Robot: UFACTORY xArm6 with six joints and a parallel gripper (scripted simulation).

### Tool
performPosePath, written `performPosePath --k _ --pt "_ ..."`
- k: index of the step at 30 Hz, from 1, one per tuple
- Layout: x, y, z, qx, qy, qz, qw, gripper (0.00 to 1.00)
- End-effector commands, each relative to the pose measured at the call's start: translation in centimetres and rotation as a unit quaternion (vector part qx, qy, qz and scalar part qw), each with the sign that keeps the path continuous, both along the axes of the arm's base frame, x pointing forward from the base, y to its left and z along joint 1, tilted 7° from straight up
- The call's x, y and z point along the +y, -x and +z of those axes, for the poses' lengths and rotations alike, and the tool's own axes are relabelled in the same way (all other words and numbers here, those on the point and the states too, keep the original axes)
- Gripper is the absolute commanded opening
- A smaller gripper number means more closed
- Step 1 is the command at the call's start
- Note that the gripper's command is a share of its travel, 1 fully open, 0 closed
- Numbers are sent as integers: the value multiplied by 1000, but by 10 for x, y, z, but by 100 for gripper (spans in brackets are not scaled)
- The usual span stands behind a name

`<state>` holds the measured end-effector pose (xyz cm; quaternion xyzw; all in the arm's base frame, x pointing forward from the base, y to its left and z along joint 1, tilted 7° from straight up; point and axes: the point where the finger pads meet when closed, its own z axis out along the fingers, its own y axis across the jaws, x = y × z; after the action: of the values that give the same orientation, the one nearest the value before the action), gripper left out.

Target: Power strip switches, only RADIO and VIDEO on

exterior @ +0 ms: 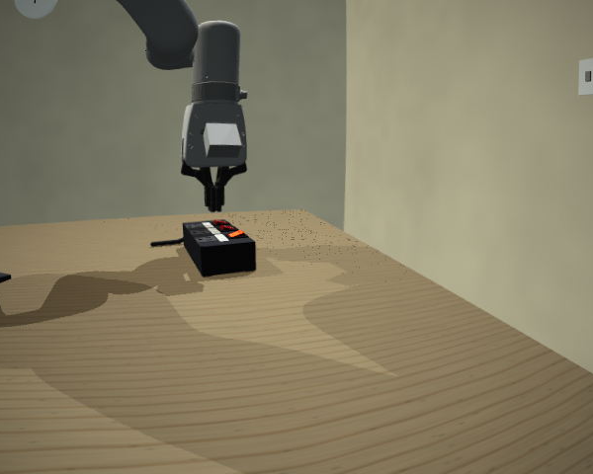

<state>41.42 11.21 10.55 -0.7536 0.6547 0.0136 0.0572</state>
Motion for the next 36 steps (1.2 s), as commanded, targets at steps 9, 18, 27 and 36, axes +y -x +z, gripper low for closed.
performPosePath --k 9,18,27,36 --pt "1 -2 -8 -2 0 0 1000 0" --pt "2 -2 -11 -2 0 0 1000 0" --pt "2 -2 -12 -2 0 0 1000 0" --pt "2 -2 -12 -2 0 0 1000 0"
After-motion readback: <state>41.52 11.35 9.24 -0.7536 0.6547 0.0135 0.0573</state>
